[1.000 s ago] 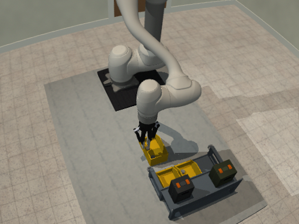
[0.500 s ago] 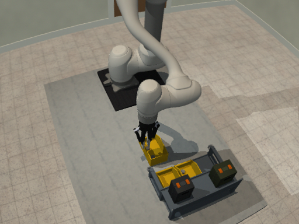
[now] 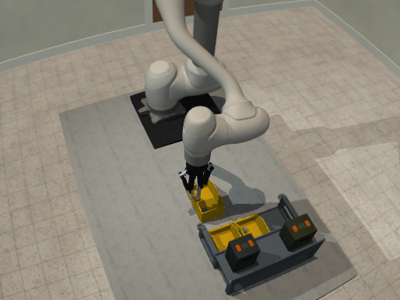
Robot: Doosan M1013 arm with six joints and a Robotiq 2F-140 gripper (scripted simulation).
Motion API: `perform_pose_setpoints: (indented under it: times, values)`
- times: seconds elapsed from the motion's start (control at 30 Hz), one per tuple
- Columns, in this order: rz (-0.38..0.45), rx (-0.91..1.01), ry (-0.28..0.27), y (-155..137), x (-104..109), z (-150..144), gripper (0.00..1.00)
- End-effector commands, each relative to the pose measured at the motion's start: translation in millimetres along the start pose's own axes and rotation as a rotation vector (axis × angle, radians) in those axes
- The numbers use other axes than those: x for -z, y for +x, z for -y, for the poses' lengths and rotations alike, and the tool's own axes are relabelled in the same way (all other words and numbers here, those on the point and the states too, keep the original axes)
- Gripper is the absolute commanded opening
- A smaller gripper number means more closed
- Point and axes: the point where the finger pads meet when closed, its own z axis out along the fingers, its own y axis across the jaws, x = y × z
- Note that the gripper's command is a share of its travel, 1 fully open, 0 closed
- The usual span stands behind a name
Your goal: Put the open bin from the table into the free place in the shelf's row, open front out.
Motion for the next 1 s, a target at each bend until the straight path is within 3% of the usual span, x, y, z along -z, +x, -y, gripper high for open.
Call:
perform_pose_setpoints:
  times: [0.0, 0.97]
  values:
    - [0.000, 0.000, 0.000, 0.0, 0.1, 0.0, 0.15]
    - [0.000, 0.000, 0.000, 0.0, -8.5, 0.0, 0.15]
